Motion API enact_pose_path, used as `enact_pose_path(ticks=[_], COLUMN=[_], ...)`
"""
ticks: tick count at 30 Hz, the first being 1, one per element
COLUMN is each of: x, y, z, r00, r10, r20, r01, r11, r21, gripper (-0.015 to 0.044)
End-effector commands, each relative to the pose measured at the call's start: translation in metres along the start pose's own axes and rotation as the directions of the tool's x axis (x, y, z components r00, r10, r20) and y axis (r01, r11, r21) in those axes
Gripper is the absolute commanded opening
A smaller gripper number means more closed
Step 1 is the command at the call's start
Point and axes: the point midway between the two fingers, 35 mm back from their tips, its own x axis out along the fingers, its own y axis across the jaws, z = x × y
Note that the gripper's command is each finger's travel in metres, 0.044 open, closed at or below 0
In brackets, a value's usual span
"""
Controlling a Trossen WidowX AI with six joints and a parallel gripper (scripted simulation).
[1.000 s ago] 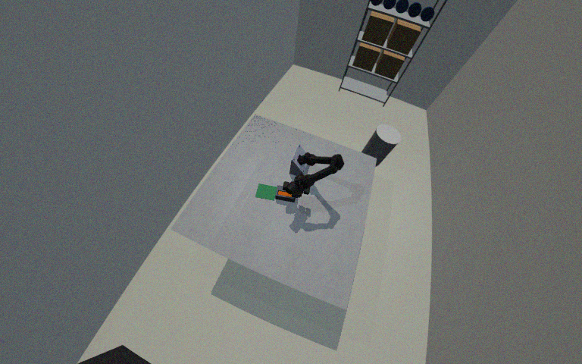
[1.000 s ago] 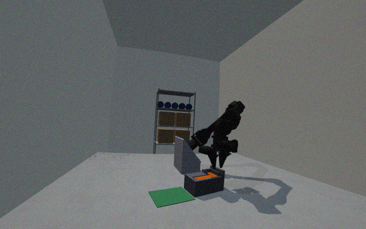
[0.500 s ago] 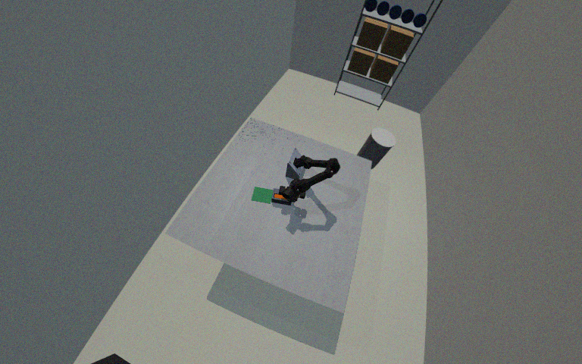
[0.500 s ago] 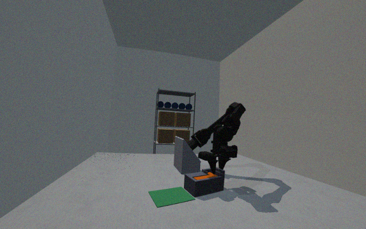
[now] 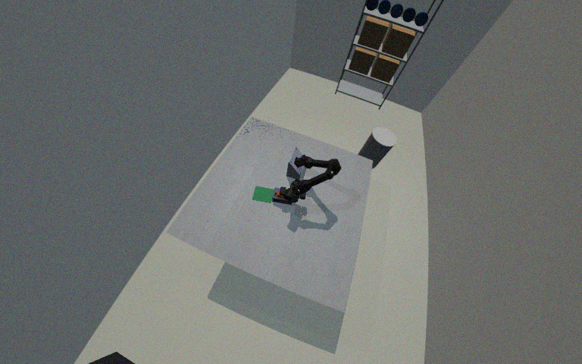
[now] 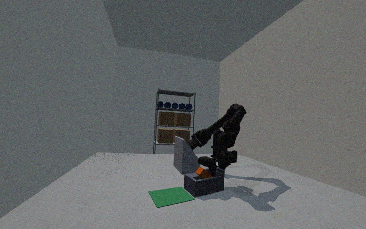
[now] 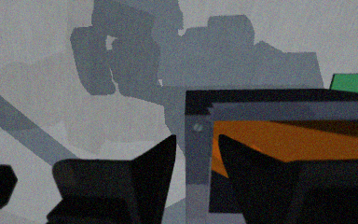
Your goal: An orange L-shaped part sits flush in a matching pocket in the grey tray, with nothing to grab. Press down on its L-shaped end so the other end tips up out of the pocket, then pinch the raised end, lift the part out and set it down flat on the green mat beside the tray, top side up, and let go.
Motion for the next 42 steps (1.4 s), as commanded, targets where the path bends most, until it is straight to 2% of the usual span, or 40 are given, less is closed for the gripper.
enact_pose_path(ticks=[1, 35, 38, 42], x=[0.007, -0.006, -0.019, -0.063], y=[0.0, 0.012, 0.008, 0.0], z=[-0.004, -0.003, -0.001, 0.001], r00=[1.0, 1.0, 1.0, 1.0], r10=[0.007, 0.006, 0.0, -0.007], r20=[-0.005, -0.005, -0.005, -0.006], r01=[-0.006, -0.006, 0.0, 0.007], r11=[1.0, 1.0, 1.0, 1.0], r21=[0.012, 0.012, 0.013, 0.014], gripper=[0.018, 0.018, 0.018, 0.018])
